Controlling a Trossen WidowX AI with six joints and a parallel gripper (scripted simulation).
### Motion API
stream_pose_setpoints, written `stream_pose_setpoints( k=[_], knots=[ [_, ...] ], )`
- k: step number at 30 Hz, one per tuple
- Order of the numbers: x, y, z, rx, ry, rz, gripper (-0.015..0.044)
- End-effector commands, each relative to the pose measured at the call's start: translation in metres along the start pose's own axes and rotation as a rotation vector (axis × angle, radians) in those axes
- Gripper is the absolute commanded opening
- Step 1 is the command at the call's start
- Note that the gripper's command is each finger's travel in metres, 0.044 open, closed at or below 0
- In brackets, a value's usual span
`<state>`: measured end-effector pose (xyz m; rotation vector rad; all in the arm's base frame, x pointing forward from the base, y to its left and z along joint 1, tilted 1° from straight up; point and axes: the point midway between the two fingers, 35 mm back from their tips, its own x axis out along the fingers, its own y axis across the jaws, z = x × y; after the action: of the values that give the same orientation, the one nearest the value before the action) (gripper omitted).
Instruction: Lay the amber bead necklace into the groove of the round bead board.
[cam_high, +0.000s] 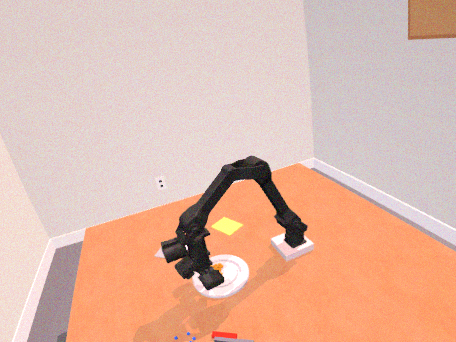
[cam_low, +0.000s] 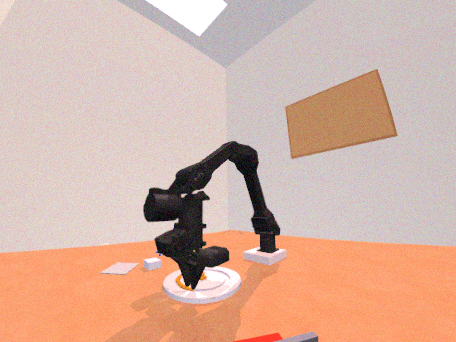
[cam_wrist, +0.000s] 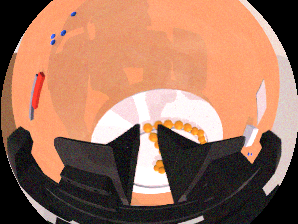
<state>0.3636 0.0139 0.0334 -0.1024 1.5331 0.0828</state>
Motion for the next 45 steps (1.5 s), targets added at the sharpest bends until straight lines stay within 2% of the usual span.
stream_pose_setpoints(
  k=[1,11,39,45],
  knots=[
    [0.0,0.0,0.0,0.0,0.0,0.0,0.0184],
    [-0.002,0.0,0.0,0.001,0.001,0.0,0.044],
    [-0.005,0.0,0.0,0.005,0.002,0.001,0.044],
    [-0.018,-0.03,-0.012,0.083,0.001,0.0,0.0282]
  ],
)
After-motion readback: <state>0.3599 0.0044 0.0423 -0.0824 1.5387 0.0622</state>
